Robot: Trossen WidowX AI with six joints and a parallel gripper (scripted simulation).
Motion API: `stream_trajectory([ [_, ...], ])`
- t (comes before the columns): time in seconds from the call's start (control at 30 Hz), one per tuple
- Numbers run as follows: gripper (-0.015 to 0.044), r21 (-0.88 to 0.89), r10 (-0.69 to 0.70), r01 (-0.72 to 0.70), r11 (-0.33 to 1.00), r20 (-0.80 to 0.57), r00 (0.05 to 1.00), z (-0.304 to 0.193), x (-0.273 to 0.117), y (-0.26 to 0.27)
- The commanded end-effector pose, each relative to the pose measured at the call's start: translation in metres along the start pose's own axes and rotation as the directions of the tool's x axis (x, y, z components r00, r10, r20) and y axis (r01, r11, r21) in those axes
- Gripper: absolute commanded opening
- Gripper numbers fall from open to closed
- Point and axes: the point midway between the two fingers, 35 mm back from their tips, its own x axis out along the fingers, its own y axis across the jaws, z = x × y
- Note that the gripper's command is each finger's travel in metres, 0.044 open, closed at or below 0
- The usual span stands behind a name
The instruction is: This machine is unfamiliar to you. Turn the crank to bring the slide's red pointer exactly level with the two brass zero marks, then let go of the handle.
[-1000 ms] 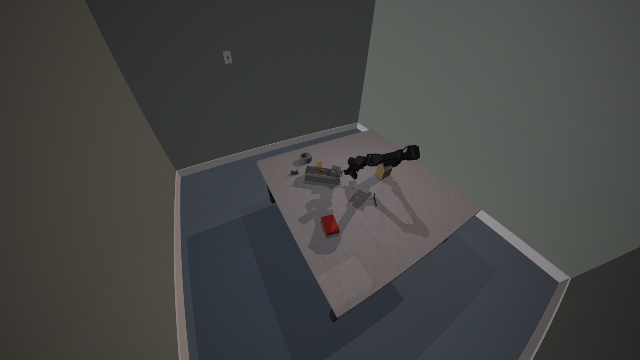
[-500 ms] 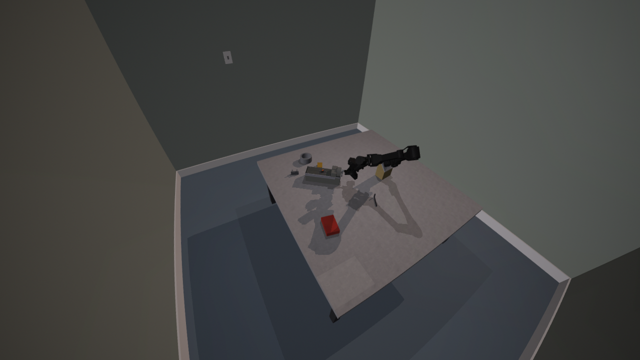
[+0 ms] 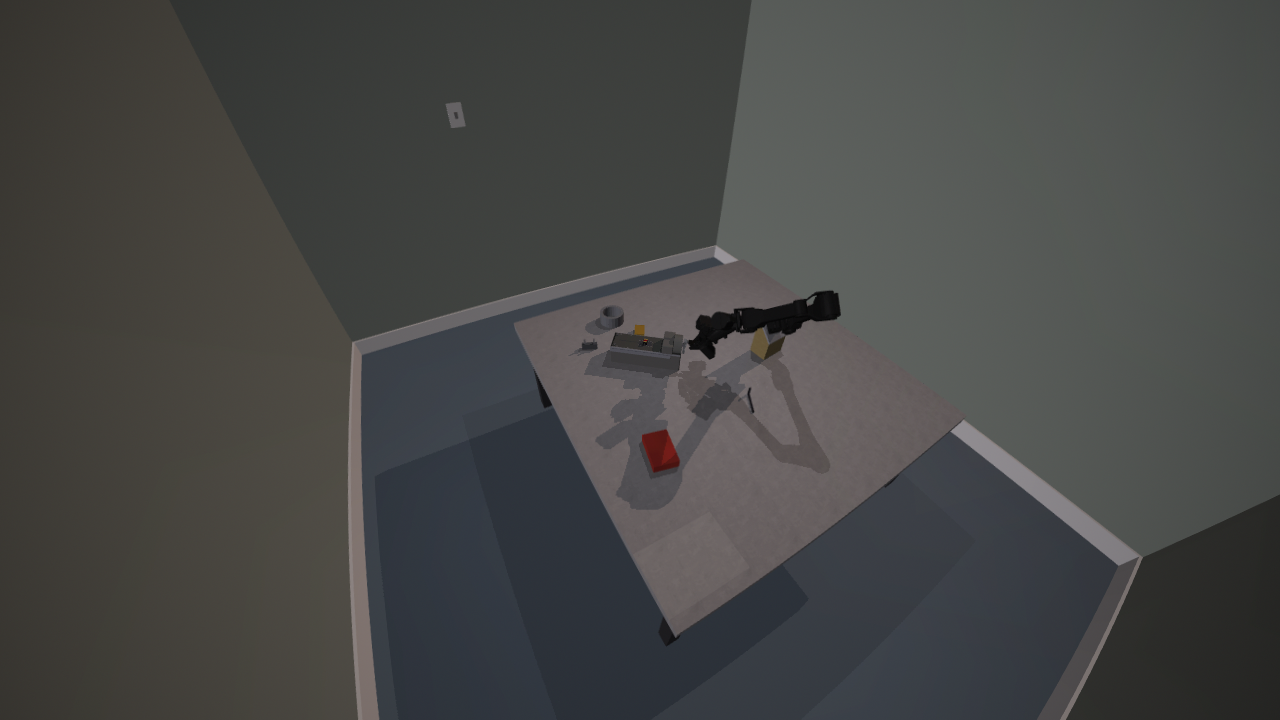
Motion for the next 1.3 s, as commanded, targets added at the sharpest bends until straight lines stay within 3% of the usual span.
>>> stream_trajectory([
  [0.0, 0.0000, -0.004, -0.003, 0.003, 1.000, 0.004, 1.000, 0.0003, -0.0005, -0.0013],
  [1.1, 0.0000, 0.001, 0.000, 0.000, 1.000, 0.000, 1.000, 0.0001, -0.0001, -0.0003],
  [1.27, 0.0131, 0.001, 0.000, 0.000, 1.000, 0.000, 1.000, 0.0001, -0.0001, -0.0003],
])
